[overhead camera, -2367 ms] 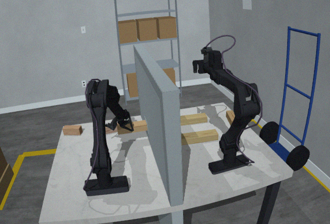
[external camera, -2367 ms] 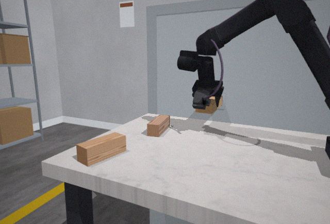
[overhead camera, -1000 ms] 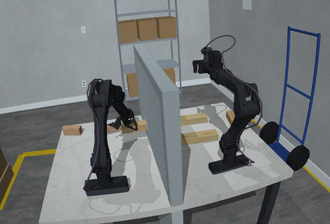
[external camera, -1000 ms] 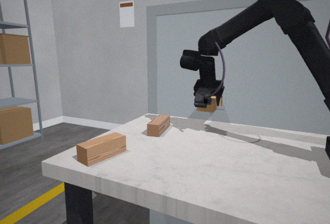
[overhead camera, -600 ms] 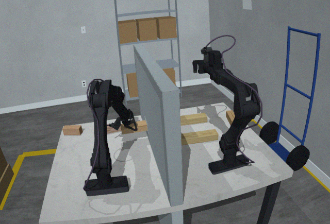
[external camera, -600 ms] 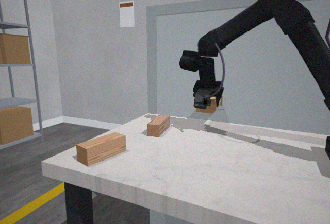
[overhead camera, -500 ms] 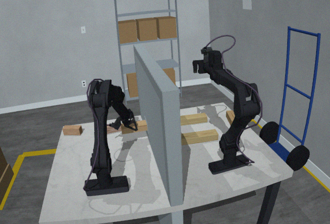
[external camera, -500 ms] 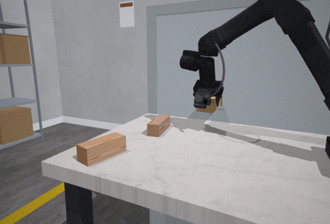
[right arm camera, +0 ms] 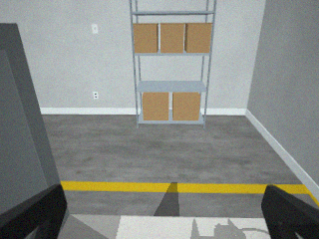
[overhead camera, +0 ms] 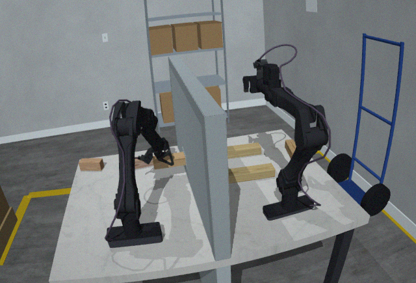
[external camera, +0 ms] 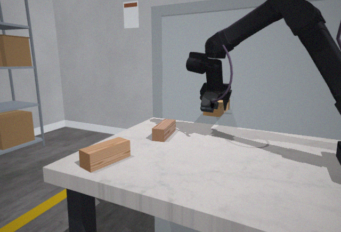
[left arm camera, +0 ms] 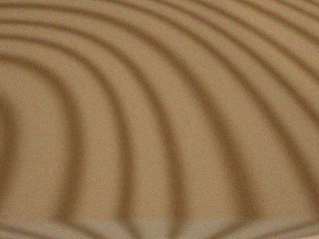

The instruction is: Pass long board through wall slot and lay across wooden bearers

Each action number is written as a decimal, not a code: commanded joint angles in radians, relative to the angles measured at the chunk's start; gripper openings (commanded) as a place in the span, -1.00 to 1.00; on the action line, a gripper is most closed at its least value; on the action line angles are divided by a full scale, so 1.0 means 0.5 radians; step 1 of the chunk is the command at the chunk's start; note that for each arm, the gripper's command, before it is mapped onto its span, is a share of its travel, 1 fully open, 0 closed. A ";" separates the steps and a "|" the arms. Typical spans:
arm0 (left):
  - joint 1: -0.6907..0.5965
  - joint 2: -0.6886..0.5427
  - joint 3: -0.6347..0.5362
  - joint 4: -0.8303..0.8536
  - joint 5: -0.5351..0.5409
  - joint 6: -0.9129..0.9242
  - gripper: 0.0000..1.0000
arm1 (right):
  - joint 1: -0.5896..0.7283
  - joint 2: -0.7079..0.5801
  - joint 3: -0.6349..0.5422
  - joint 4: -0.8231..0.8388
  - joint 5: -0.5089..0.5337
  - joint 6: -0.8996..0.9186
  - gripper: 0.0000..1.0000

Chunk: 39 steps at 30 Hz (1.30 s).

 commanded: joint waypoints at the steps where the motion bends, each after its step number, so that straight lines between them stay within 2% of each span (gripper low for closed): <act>1: 0.026 -0.145 0.070 0.092 0.086 0.016 -1.00 | -0.017 -0.046 0.076 0.006 0.029 -0.025 1.00; 23: 0.013 -0.147 0.070 0.090 0.088 0.011 -1.00 | -0.017 -0.046 0.076 0.006 0.029 -0.025 1.00; 24: -0.014 -0.132 0.114 0.081 0.081 -0.009 0.55 | -0.017 -0.046 0.076 0.006 0.029 -0.025 1.00; 31: 0.009 -0.052 0.115 0.036 0.079 -0.013 0.55 | -0.017 -0.046 0.076 0.006 0.029 -0.025 1.00; 39: 0.011 -0.084 0.128 0.055 0.079 -0.013 0.55 | -0.017 -0.046 0.076 0.006 0.029 -0.025 1.00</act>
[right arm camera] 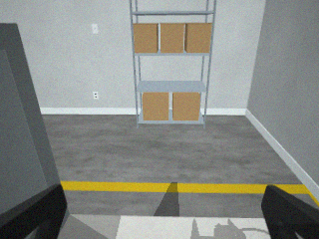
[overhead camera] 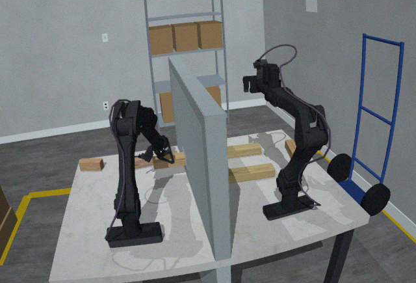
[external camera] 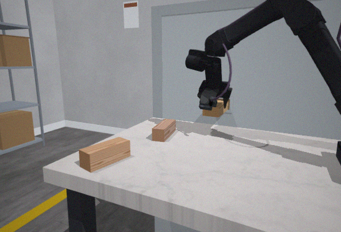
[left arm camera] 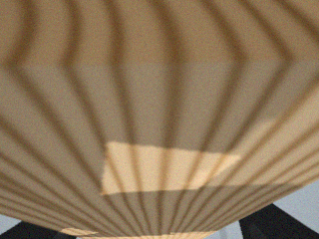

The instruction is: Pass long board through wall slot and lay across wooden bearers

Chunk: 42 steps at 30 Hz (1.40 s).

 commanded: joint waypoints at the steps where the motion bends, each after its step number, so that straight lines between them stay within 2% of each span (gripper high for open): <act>1: 0.008 -0.077 0.086 0.044 0.047 -0.013 0.55 | -0.017 -0.046 0.076 0.006 0.029 -0.025 1.00; 14: 0.008 -0.078 0.090 0.044 0.047 -0.013 0.55 | -0.017 -0.046 0.076 0.006 0.029 -0.025 1.00; 15: 0.031 -0.114 0.096 -0.077 0.048 0.023 0.55 | -0.017 -0.046 0.076 0.006 0.029 -0.025 1.00; 20: 0.045 -0.120 0.107 -0.133 0.051 0.043 0.55 | -0.017 -0.046 0.076 0.006 0.029 -0.025 1.00; 37: 0.016 -0.139 0.121 -0.107 0.049 0.003 0.55 | -0.017 -0.046 0.076 0.006 0.029 -0.025 1.00; 39: 0.061 -0.147 0.143 -0.241 0.058 0.073 0.55 | -0.017 -0.046 0.076 0.006 0.029 -0.025 1.00; 42: 0.064 -0.155 0.145 -0.171 0.052 0.054 0.55 | -0.017 -0.046 0.076 0.006 0.029 -0.025 1.00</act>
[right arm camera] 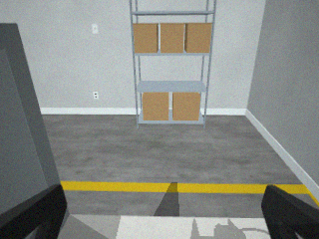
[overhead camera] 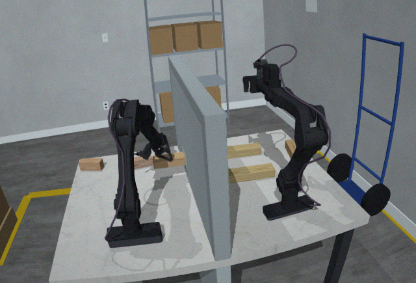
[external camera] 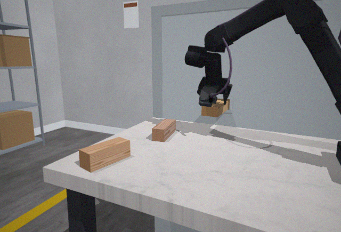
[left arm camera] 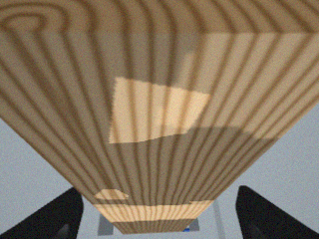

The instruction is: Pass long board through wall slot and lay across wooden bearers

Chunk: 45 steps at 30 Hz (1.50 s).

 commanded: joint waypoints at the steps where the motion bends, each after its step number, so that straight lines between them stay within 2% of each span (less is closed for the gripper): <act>1: 0.050 -0.125 0.121 -0.189 0.051 0.065 0.55 | -0.017 -0.046 0.076 0.006 0.029 -0.025 1.00; 10: 0.141 -0.187 0.284 -0.450 0.069 0.169 0.55 | -0.017 -0.046 0.076 0.006 0.029 -0.025 1.00; 17: 0.092 -0.183 0.276 -0.375 0.064 0.141 0.55 | -0.017 -0.046 0.076 0.006 0.029 -0.025 1.00; 18: 0.095 -0.186 0.169 -0.241 0.054 0.116 0.55 | -0.017 -0.046 0.076 0.006 0.029 -0.025 1.00; 20: 0.135 -0.187 0.219 -0.363 0.064 0.142 0.55 | -0.017 -0.046 0.076 0.006 0.029 -0.025 1.00; 22: 0.135 -0.211 0.267 -0.348 0.064 0.147 0.55 | -0.017 -0.046 0.076 0.006 0.029 -0.025 1.00; 45: 0.114 -0.183 0.275 -0.362 0.064 0.134 0.55 | -0.017 -0.046 0.076 0.006 0.029 -0.025 1.00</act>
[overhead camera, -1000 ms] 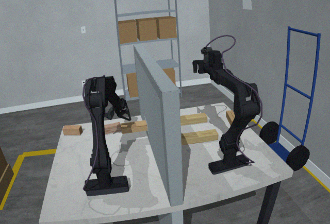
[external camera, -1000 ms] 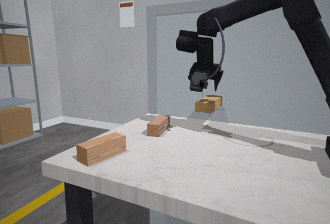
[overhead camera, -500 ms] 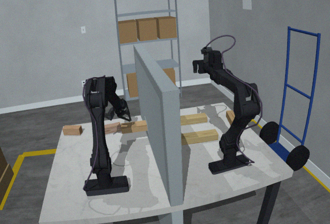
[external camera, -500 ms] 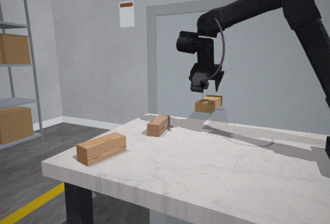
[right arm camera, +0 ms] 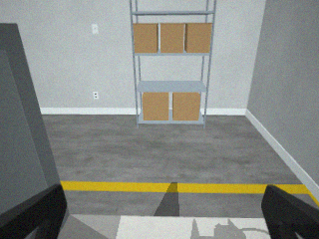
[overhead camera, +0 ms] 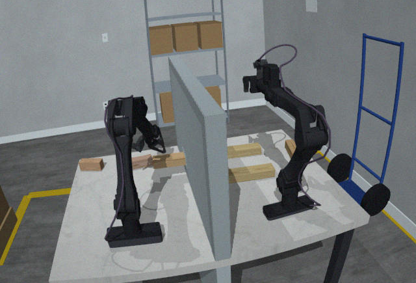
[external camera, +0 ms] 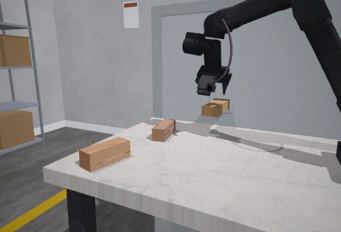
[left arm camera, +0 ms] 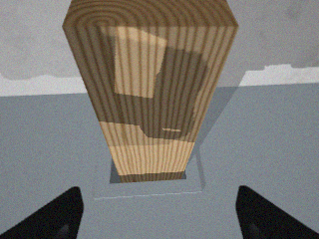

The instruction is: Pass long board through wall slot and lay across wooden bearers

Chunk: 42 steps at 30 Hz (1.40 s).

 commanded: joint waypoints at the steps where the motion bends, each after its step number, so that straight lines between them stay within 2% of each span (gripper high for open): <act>1: -0.002 -0.085 0.083 -0.052 0.045 0.008 0.55 | -0.017 -0.046 0.076 0.006 0.029 -0.025 1.00; 20: -0.002 -0.085 0.083 -0.052 0.045 0.008 0.55 | -0.017 -0.046 0.076 0.006 0.029 -0.025 1.00; 21: 0.084 0.071 -0.026 -0.080 0.064 0.068 0.55 | -0.017 -0.046 0.076 0.006 0.029 -0.025 1.00; 23: 0.084 0.071 -0.026 -0.080 0.064 0.068 0.55 | -0.017 -0.046 0.076 0.006 0.029 -0.025 1.00; 29: 0.235 0.057 0.035 -0.147 0.337 0.461 0.55 | -0.017 -0.046 0.076 0.006 0.029 -0.025 1.00; 36: 0.353 0.192 0.068 -0.240 0.384 0.568 0.55 | -0.017 -0.046 0.076 0.006 0.029 -0.025 1.00; 42: 0.331 0.084 0.078 -0.247 0.365 0.556 0.55 | -0.017 -0.046 0.076 0.006 0.029 -0.025 1.00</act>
